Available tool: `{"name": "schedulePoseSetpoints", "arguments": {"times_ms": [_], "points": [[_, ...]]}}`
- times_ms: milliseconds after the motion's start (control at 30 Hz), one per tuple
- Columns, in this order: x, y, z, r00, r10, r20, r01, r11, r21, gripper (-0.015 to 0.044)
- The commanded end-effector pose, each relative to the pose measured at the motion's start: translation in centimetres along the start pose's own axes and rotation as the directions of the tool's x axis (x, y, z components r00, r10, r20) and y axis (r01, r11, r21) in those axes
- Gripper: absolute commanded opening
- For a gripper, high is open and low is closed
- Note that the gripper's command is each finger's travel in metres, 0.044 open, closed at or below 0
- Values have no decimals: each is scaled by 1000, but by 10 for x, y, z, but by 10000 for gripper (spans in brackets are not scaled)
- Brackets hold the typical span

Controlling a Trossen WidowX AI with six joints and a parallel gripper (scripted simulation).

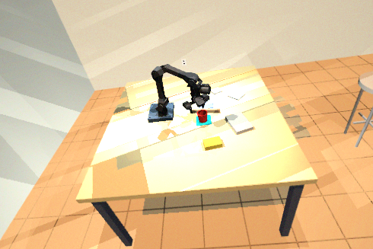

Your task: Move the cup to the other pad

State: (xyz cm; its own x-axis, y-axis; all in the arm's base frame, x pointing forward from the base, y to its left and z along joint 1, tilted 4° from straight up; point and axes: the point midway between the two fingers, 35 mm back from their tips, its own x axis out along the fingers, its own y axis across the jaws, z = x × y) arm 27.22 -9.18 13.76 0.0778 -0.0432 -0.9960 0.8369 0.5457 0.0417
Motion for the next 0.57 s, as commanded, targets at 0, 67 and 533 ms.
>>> {"name": "schedulePoseSetpoints", "arguments": {"times_ms": [0, 67, 533], "points": [[-18, 1, 1, 1000, 11, 11, -11, 1000, -1, 440], [-25, 1, 1, 1000, 12, 11, -12, 1000, -2, 440], [-50, -3, 0, 1000, 15, 13, -15, 1000, -3, 440]]}}
